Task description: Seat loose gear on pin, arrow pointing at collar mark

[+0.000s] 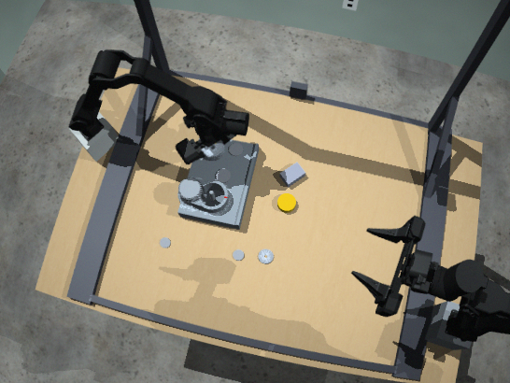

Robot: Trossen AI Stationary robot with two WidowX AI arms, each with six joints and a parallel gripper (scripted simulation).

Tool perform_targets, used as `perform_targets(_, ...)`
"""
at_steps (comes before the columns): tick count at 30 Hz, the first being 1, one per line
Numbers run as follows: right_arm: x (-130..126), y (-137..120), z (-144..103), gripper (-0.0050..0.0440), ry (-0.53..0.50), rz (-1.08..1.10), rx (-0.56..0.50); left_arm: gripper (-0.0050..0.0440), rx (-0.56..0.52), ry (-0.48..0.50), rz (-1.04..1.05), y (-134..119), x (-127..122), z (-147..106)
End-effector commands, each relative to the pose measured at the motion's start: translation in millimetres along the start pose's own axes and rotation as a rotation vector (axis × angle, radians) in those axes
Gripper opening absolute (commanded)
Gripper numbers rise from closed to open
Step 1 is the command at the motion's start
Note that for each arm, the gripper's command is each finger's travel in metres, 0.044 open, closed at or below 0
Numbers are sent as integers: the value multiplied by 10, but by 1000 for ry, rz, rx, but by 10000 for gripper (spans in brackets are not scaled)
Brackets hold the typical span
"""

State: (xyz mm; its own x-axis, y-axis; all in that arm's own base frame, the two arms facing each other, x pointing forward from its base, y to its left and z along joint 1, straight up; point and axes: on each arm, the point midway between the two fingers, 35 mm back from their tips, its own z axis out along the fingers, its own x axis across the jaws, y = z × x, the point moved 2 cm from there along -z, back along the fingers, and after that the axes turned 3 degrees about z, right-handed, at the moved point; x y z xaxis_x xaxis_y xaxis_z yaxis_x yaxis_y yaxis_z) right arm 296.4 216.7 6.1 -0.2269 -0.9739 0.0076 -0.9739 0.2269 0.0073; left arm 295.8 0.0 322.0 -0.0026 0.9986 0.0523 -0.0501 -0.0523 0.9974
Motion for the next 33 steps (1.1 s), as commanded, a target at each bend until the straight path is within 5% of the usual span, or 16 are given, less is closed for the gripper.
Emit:
perform_targets(1,-36,-25,-127,0,-25,-3,18,400,-21,1,0,81,4,-11)
perform_targets(33,-65,-48,-480,0,-44,-1,35,400,-21,1,0,81,4,-11)
